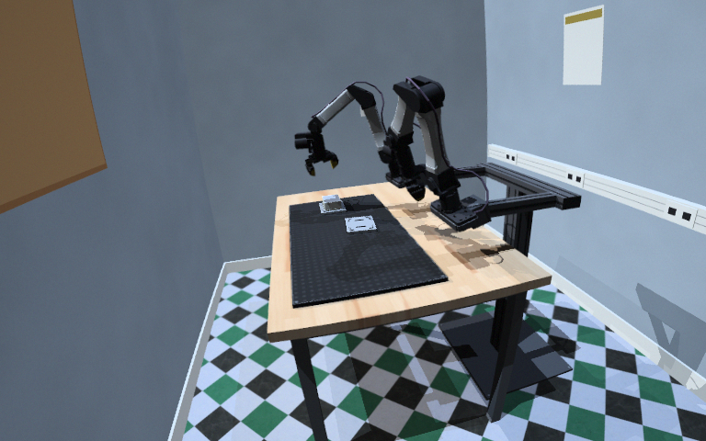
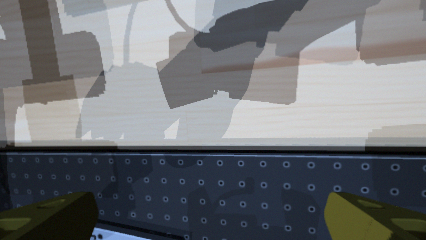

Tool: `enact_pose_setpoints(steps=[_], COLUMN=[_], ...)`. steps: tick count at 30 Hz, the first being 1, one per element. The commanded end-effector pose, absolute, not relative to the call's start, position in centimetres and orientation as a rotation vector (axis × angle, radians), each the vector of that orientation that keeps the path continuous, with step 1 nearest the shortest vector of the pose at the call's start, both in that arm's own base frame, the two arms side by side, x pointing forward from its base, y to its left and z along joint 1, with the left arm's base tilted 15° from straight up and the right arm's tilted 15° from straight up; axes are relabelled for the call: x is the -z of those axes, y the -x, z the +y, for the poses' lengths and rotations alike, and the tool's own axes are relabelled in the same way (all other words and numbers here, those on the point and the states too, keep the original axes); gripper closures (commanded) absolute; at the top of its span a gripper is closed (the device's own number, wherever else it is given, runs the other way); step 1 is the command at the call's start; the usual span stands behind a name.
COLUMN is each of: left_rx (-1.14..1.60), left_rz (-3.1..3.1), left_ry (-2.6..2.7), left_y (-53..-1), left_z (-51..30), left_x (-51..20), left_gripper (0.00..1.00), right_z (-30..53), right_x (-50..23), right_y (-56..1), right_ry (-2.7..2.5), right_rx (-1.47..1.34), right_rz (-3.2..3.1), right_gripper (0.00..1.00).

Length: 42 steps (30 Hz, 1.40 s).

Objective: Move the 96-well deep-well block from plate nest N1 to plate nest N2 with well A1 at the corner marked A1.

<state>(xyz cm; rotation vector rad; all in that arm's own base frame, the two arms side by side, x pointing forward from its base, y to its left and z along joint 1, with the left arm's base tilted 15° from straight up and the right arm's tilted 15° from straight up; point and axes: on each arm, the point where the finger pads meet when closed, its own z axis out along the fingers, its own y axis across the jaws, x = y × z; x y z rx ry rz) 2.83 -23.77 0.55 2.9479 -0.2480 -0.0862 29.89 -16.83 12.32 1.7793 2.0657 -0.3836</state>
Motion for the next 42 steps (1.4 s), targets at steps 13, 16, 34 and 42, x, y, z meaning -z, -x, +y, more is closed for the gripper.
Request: enact_pose_setpoints(steps=[13, 16, 34, 42], left_rx=[0.084, 0.084, -0.056, 0.024], left_rz=[-0.251, -0.251, 0.492, 0.903], left_ry=[-2.934, -2.934, -2.584, -2.199], left_y=[-2.8, -2.8, -5.5, -6.8], left_z=[-24.1, -24.1, -29.1, -31.7], left_x=[-0.8, -0.8, -4.2, -8.3], left_gripper=[0.00, 0.00, 0.00, 0.00], right_z=[-17.0, -17.0, -17.3, -17.4], right_x=[-12.8, -12.8, -10.4, -8.7], right_y=[-30.0, -30.0, -31.4, -32.0], right_ry=[-1.779, -1.779, -1.195, -0.728], right_rx=[0.378, 0.378, 0.446, 0.494], right_rz=[2.046, 2.046, 2.492, 2.709], right_gripper=[0.00, 0.00, 0.00, 0.00])
